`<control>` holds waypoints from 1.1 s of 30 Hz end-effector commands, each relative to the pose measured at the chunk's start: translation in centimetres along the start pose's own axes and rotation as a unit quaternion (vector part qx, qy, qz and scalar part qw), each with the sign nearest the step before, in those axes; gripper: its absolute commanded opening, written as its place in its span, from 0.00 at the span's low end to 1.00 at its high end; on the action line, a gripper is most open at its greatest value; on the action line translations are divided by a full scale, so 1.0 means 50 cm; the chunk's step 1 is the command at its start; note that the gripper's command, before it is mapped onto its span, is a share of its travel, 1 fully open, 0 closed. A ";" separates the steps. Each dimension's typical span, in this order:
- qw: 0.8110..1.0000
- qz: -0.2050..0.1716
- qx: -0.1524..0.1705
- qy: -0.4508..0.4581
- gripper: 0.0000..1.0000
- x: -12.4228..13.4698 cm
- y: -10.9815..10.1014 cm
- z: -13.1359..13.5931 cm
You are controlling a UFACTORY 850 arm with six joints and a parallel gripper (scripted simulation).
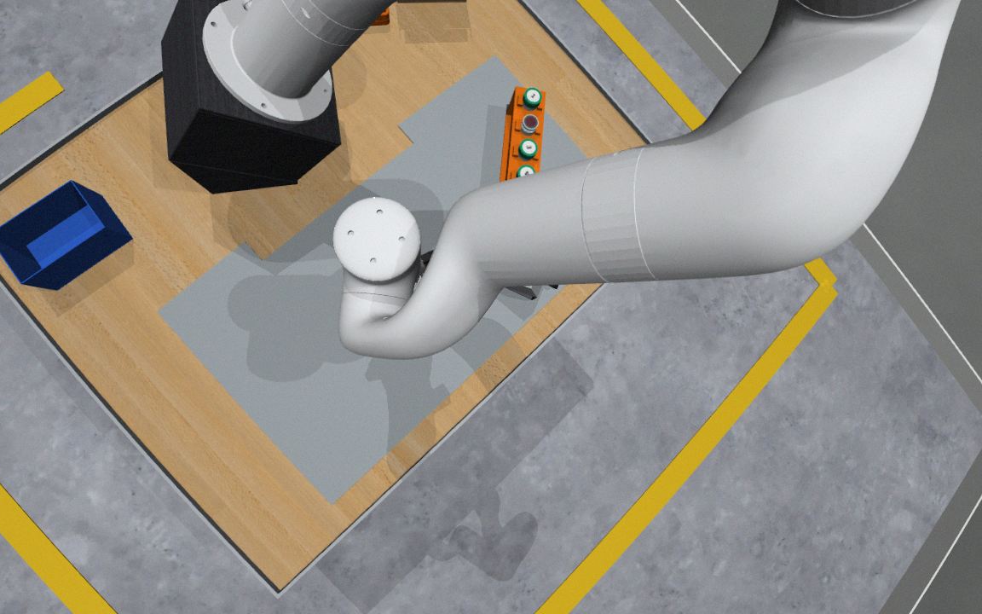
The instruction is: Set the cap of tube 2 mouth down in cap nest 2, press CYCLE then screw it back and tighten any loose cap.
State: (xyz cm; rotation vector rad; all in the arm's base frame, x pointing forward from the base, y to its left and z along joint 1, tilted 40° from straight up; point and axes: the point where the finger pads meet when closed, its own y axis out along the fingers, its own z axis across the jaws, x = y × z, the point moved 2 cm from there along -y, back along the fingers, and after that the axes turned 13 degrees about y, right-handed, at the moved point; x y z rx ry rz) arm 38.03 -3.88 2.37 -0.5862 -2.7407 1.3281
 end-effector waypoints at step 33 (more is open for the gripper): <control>1.000 0.001 0.000 0.000 0.46 -0.025 -0.143 -0.125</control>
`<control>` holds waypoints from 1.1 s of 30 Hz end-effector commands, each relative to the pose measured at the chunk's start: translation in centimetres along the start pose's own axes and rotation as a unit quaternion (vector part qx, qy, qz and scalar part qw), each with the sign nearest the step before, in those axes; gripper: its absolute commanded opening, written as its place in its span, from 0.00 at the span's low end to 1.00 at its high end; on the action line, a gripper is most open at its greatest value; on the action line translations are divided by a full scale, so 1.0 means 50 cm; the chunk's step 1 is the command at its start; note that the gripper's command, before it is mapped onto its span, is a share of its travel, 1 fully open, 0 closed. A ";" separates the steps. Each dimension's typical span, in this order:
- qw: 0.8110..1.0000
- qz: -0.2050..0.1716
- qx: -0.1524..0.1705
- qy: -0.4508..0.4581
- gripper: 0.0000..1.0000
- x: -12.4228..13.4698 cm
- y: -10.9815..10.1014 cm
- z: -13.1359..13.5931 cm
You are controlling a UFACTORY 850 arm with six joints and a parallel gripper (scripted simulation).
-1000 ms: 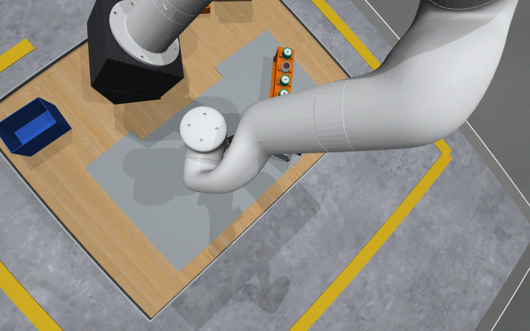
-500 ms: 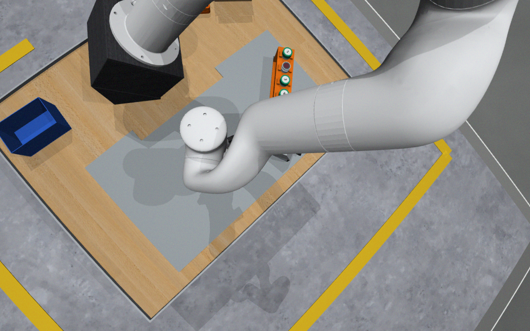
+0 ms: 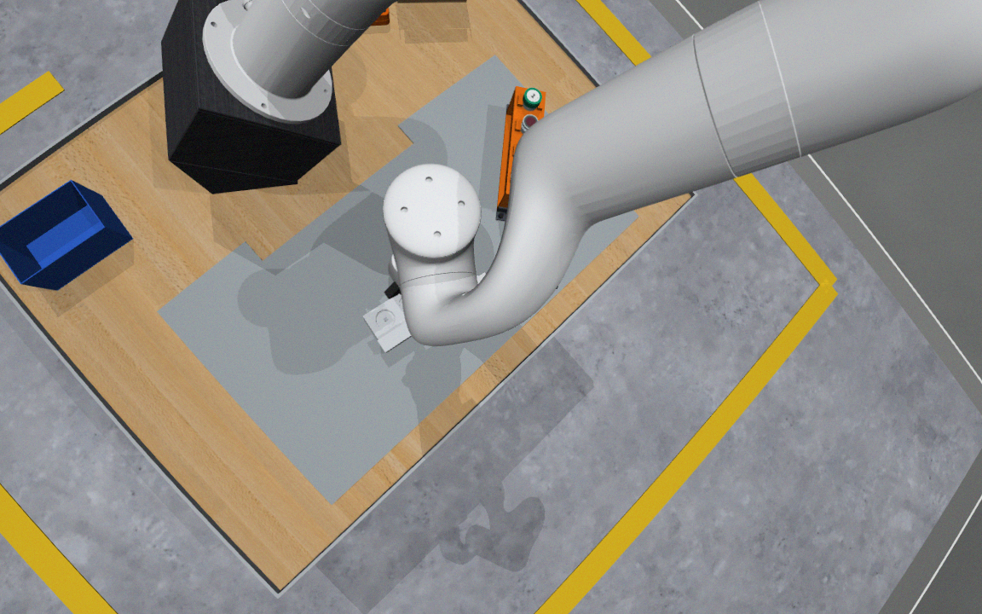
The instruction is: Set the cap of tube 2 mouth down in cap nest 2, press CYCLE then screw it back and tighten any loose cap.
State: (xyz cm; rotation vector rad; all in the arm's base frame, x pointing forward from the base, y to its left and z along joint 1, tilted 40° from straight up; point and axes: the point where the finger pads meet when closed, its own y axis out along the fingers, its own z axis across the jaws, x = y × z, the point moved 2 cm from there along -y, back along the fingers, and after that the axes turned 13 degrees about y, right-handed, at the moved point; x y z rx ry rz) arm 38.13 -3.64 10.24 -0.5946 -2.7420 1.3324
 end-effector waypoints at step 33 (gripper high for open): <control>1.000 -0.003 -0.001 0.001 0.46 -0.005 0.184 -0.022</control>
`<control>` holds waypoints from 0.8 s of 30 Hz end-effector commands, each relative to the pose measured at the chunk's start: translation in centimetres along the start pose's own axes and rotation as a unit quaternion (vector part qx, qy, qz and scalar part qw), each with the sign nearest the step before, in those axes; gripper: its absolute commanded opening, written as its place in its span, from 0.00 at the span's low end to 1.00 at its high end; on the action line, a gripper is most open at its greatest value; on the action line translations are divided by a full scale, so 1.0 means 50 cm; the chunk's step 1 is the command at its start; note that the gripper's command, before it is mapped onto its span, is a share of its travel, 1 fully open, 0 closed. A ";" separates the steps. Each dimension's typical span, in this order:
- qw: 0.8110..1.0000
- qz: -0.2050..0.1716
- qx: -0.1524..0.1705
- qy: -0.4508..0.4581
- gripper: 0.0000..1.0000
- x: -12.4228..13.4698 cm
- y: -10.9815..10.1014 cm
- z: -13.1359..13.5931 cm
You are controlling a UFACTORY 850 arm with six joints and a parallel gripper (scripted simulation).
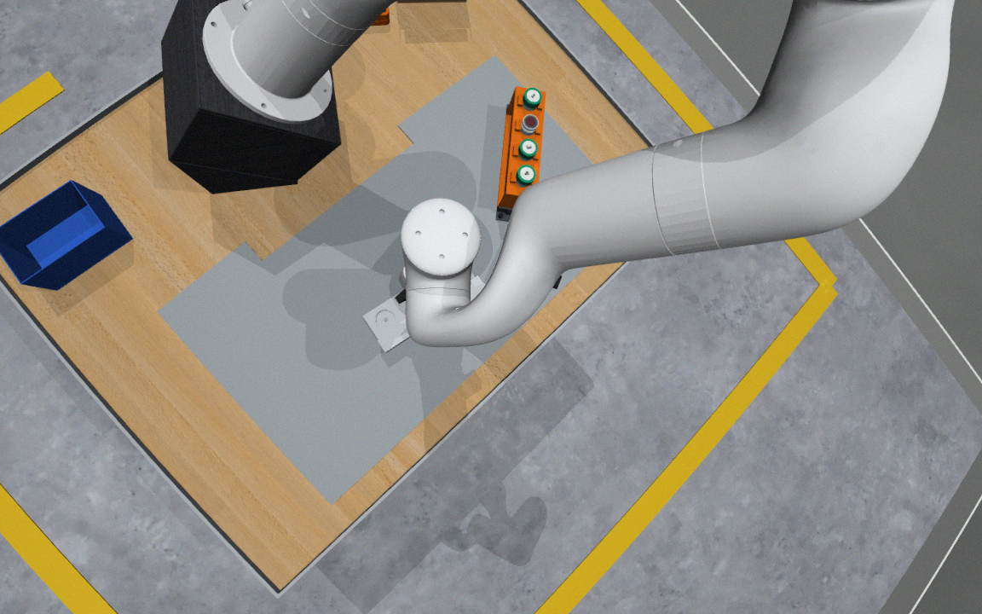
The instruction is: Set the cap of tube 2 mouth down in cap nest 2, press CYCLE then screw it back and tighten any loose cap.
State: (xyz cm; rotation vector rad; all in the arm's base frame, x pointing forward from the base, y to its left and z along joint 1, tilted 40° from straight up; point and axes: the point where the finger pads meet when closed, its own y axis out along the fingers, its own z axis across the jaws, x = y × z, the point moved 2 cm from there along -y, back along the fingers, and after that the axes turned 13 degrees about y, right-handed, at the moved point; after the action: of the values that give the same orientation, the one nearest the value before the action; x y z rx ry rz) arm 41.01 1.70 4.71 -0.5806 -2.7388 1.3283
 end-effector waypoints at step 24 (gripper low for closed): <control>1.000 0.002 -0.001 0.000 0.46 -0.003 0.079 0.000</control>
State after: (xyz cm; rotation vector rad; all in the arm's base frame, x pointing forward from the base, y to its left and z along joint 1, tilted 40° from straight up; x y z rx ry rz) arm 42.33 3.81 1.81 -0.5861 -2.7406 1.3281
